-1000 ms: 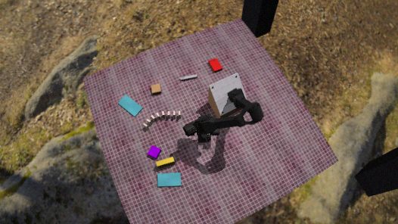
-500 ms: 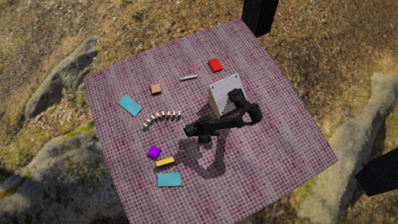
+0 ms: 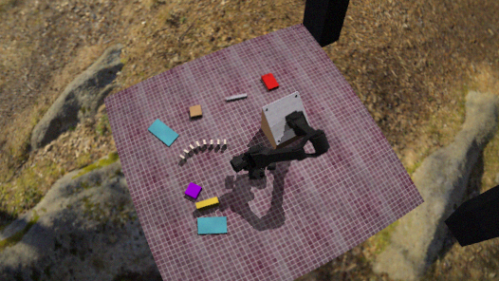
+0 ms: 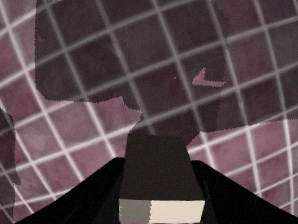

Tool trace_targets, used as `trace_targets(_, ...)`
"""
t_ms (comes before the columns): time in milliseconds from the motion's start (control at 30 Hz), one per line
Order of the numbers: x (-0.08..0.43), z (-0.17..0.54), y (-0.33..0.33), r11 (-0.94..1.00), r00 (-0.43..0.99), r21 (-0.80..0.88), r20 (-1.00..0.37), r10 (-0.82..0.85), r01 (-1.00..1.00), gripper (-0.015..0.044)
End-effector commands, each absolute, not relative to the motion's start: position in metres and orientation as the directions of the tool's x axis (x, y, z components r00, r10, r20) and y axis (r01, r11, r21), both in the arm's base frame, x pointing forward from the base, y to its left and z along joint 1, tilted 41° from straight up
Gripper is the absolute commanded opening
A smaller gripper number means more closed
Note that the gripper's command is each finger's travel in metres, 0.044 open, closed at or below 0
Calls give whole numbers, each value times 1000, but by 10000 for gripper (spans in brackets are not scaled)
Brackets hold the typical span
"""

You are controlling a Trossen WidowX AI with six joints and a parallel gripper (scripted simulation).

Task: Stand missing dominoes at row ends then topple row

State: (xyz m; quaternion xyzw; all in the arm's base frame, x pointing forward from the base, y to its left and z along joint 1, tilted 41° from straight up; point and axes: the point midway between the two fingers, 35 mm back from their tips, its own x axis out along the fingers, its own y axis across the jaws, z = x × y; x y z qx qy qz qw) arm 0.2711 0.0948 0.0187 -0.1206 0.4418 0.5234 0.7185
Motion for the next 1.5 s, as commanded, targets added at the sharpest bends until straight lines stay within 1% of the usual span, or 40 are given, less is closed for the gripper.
trace_targets(0, 276, 34, 78, 428, 67, 283, -765, 641, -858, 107)
trace_targets(133, 274, 86, 31, 429, 66, 280, -770, 635, -859, 107)
trace_targets(267, 264, 119, 7, 426, 65, 283, -766, 640, -859, 107)
trace_targets(533, 264, 121, 4, 440, 65, 296, -766, 640, -848, 107)
trace_targets(567, 267, 117, -1, 481, 65, 331, -767, 638, -812, 107)
trace_targets(633, 274, 104, -20, 613, 66, 448, -771, 634, -650, 107)
trace_targets(700, 281, 87, -42, 717, 67, 547, -773, 630, -431, 107)
trace_targets(767, 284, 70, -64, 771, 67, 610, -775, 629, -182, 107)
trace_targets(833, 285, 52, -86, 770, 66, 633, -774, 629, 78, 107)
trace_targets(1033, 281, 19, -121, 654, 66, 581, -770, 634, 485, 107)
trace_targets(1467, 282, 14, -121, 643, 66, 574, -770, 634, 507, 107)
